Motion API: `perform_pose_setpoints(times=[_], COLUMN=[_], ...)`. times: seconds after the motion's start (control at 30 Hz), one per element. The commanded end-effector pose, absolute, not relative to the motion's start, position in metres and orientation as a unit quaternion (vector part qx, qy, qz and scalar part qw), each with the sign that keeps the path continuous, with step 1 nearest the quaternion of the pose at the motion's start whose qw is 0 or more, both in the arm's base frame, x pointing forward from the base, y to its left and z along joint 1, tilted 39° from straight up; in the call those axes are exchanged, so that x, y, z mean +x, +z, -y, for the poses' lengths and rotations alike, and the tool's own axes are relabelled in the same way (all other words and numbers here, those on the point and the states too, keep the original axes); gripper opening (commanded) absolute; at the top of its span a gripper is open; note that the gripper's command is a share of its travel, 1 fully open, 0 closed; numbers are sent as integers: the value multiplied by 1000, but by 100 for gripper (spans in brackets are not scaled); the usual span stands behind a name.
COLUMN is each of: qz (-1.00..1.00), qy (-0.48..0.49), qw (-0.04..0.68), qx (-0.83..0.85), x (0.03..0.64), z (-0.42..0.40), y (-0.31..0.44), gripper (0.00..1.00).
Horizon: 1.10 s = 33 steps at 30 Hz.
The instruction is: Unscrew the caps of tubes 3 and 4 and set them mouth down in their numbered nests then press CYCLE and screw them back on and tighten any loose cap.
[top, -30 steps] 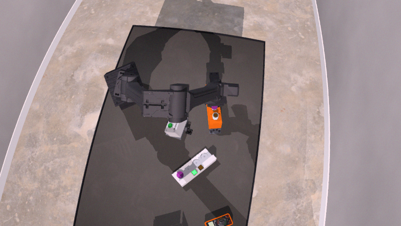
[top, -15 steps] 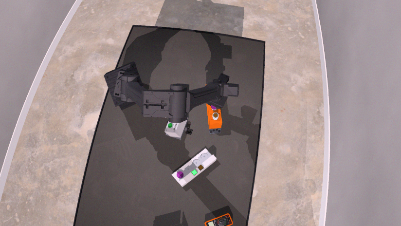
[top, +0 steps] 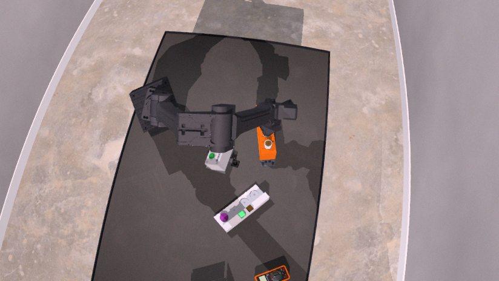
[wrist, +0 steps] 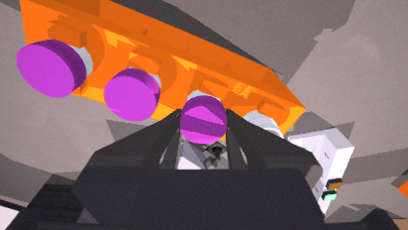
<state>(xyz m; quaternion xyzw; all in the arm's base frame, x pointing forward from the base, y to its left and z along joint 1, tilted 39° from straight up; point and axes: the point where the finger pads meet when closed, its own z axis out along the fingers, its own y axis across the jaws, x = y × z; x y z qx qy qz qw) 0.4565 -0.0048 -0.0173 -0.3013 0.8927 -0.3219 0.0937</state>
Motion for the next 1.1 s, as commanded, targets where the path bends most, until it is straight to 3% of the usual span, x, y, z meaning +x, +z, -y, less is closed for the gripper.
perform_pose_setpoints(times=[0.0, 1.07], qz=[-923, -840], qy=[-307, -159], qw=[139, 294], qx=[-186, 428], x=[462, 461], z=[2, 3], y=[-15, -22], gripper=[0, 0])
